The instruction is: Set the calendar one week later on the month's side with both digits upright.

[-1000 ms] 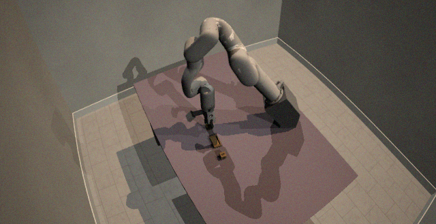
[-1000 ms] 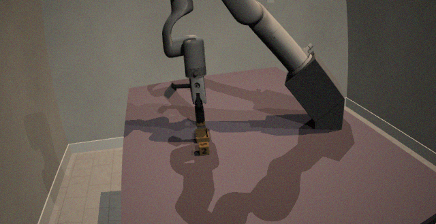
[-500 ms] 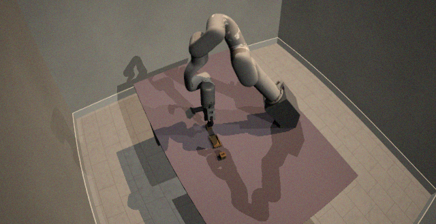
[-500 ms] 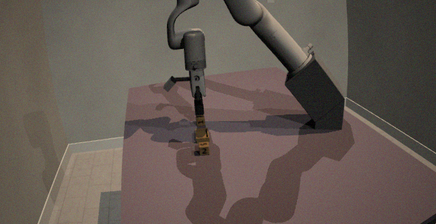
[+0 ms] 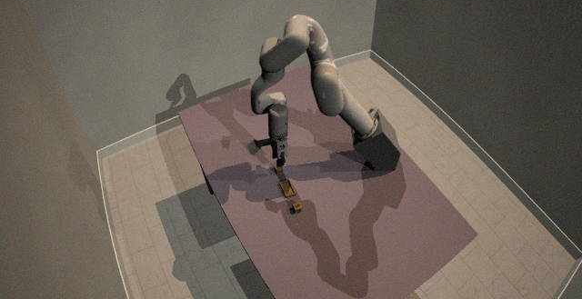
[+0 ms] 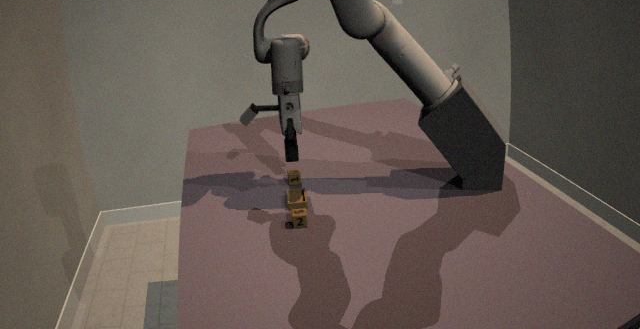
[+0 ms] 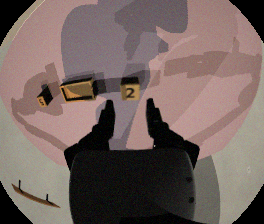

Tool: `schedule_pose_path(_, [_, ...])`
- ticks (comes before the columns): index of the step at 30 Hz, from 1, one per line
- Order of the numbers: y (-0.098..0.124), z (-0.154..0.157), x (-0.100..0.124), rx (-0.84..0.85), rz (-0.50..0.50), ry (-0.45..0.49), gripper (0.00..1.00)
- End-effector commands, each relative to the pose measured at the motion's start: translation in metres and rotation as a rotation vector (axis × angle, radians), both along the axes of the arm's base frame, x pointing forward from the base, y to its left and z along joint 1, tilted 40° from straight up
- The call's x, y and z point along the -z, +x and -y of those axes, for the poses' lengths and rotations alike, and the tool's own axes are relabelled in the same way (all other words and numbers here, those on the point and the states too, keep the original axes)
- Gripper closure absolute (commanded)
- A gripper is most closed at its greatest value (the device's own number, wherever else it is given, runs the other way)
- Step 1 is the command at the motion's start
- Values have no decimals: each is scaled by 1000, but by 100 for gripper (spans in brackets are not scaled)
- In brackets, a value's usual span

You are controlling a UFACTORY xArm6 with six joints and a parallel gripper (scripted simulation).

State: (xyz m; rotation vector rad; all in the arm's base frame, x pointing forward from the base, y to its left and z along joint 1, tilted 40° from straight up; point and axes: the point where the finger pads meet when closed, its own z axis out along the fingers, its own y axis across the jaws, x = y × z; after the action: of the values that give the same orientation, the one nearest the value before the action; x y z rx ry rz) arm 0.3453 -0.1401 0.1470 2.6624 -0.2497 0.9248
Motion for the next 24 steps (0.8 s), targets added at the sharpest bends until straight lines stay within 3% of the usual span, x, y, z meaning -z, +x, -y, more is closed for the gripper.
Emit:
schedule_pose_path(1, [-3,-2,-6,13,-33,0,51])
schedule_pose_path(24, [-15,-10,-23,13,-33,0,51])
